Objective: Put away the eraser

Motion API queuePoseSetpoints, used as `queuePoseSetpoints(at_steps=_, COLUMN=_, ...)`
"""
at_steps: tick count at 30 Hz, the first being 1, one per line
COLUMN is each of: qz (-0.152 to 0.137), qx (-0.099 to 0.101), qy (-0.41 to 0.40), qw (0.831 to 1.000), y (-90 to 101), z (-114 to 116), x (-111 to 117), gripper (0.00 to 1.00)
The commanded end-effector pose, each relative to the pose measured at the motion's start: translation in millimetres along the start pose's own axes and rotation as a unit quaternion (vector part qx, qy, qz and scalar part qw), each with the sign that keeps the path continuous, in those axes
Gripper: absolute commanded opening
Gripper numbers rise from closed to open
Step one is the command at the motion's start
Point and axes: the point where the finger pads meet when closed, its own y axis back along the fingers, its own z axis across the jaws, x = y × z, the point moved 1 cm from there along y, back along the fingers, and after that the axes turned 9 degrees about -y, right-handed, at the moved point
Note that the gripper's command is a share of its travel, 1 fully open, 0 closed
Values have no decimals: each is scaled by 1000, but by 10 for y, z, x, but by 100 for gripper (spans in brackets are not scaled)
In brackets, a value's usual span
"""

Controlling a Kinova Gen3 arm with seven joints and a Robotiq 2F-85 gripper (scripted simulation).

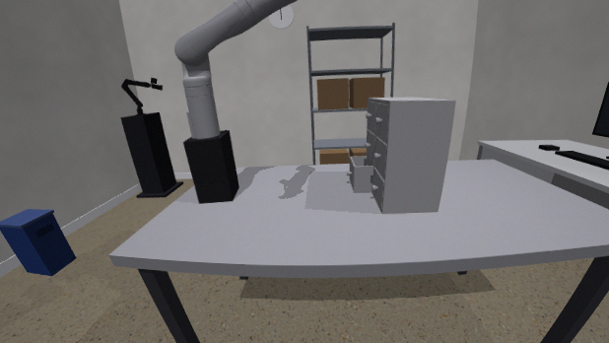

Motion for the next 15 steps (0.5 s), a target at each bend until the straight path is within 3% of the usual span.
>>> queuePoseSetpoints(at_steps=1, qz=-10, qx=51, qy=-46, qw=998, y=-27, z=-584, x=-125, gripper=19)
queuePoseSetpoints(at_steps=3, qz=-24, qx=91, qy=-88, qw=992, y=21, z=-1037, x=-213, gripper=19)
queuePoseSetpoints(at_steps=5, qz=-24, qx=91, qy=-88, qw=992, y=21, z=-1037, x=-213, gripper=19)
queuePoseSetpoints(at_steps=8, qz=-49, qx=150, qy=-150, qw=976, y=167, z=-1720, x=-323, gripper=19)
queuePoseSetpoints(at_steps=11, qz=-79, qx=208, qy=-210, qw=952, y=404, z=-2394, x=-404, gripper=19)
queuePoseSetpoints(at_steps=15, qz=-128, qx=281, qy=-285, qw=907, y=862, z=-3250, x=-467, gripper=19)
